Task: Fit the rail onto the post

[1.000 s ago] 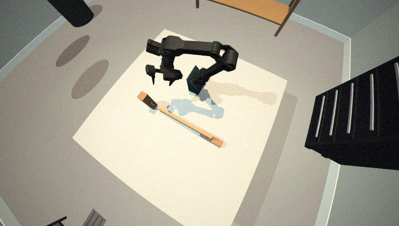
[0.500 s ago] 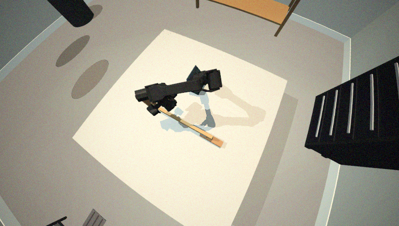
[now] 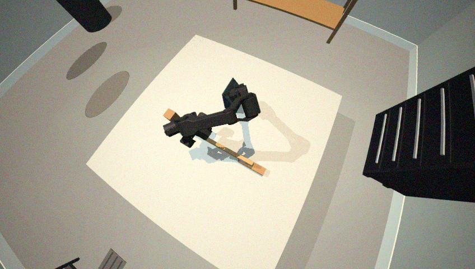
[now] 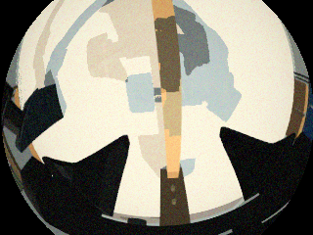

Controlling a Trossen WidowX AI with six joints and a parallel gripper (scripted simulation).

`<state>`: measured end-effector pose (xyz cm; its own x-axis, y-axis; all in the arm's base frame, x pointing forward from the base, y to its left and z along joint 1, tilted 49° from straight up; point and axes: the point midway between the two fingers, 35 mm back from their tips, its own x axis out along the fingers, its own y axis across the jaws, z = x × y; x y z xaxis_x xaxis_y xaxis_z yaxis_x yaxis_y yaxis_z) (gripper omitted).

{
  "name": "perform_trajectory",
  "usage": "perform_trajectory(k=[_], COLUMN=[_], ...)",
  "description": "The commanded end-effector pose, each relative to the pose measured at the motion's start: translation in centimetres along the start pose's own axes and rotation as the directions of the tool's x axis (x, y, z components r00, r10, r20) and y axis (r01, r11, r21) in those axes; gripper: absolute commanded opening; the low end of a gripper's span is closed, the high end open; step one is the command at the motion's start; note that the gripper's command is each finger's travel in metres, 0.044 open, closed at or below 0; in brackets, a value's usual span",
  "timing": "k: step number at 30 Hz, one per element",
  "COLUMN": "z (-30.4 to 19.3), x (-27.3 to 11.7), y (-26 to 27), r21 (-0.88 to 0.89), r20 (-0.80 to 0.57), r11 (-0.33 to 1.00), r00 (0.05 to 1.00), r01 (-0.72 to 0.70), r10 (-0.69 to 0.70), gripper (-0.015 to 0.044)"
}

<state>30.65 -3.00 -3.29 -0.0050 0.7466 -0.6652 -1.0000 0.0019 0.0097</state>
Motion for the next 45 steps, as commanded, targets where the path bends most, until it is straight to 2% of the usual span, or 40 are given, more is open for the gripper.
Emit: perform_trajectory(k=[1, 39, 45], z=[0.0, 0.2, 0.2], x=[0.8, 6.7, 6.7], y=[0.0, 0.2, 0.2], r21=[0.002, 0.001, 0.001], r20=[0.002, 0.006, 0.006], r11=[1.000, 1.000, 1.000], r00=[1.000, 1.000, 1.000], r01=[-0.007, -0.008, -0.008], r10=[0.007, 0.008, 0.008], gripper=[0.0440, 0.0440, 0.0282])
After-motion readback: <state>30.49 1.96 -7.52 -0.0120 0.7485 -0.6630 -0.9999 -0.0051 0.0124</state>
